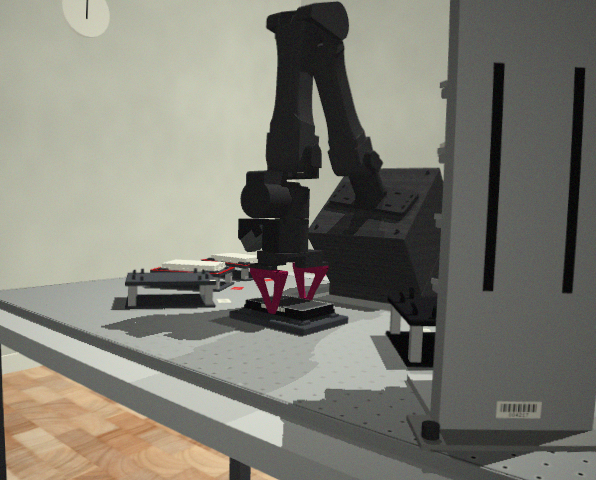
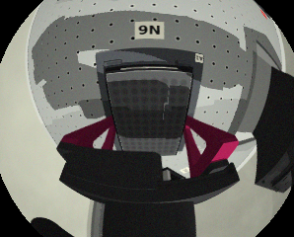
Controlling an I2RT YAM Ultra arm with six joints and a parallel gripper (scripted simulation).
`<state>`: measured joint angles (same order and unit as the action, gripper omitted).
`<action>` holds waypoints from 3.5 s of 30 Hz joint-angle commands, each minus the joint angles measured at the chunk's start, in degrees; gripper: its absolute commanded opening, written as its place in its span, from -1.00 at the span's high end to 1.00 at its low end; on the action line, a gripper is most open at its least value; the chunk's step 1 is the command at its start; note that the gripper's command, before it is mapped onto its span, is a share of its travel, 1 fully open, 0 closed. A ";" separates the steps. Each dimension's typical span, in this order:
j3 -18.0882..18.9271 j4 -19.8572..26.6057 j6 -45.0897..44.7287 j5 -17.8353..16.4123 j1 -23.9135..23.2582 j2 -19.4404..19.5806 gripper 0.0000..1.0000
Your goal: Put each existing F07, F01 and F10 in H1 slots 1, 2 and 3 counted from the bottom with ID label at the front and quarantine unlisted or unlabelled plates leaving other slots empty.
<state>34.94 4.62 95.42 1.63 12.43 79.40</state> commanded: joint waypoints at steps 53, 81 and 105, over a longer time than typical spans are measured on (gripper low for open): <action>1.55 17.61 -0.81 0.34 0.35 -16.58 -1.00; 1.57 17.62 -30.63 0.32 0.32 -16.58 -1.00; 1.57 17.62 -53.53 0.34 0.35 -16.58 -1.00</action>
<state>36.32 22.24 45.84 1.78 12.73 63.16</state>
